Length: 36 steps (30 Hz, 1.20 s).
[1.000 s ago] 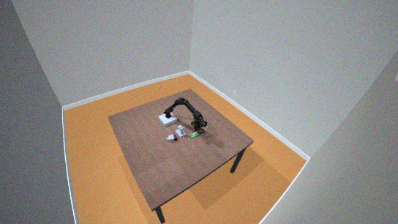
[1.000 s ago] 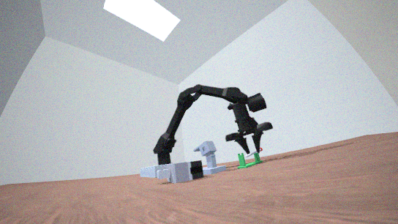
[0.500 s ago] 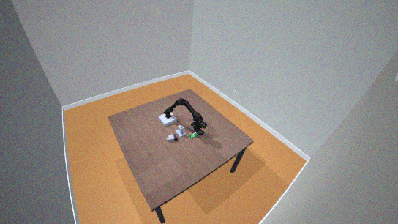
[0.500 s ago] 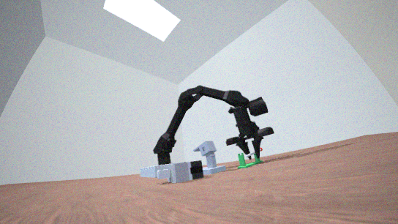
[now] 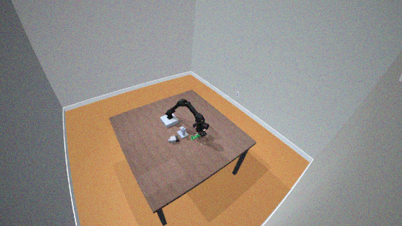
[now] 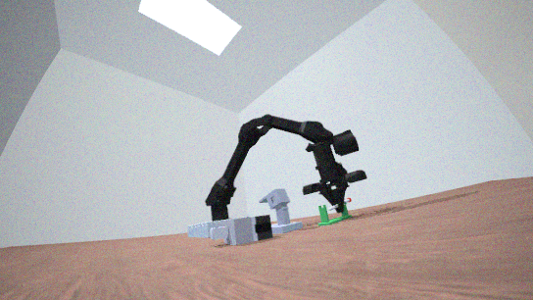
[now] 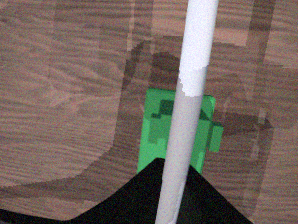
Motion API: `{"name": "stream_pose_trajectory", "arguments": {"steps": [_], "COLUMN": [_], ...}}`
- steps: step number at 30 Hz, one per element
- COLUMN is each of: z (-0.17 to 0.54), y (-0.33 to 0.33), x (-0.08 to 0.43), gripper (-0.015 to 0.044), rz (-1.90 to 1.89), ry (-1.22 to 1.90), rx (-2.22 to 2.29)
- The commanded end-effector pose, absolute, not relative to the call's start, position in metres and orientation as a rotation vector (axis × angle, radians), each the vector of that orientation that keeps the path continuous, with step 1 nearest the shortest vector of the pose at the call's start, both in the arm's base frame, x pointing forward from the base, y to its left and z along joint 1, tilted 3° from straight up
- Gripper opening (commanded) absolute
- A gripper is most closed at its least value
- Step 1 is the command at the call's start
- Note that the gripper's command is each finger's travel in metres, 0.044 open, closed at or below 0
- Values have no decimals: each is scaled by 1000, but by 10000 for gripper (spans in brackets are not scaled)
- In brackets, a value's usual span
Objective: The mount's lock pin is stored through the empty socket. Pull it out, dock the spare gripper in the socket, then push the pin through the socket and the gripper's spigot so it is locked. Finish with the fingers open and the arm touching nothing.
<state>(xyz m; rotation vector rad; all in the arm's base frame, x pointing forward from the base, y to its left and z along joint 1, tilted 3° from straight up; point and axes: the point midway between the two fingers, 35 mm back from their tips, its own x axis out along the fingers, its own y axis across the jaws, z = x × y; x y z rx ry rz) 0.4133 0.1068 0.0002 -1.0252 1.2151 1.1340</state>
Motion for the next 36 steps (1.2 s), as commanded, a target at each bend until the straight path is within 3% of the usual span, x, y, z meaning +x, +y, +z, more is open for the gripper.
{"name": "stream_pose_trajectory", "arguments": {"steps": [1, 23, 36], "z": [5, 25, 36], "y": [107, 105, 67], "x": [414, 410, 408], "gripper": [0, 0, 0], "rz": [1134, 1146, 1147], "ry": [1214, 1236, 1237], "rx": [-1029, -1019, -1024]}}
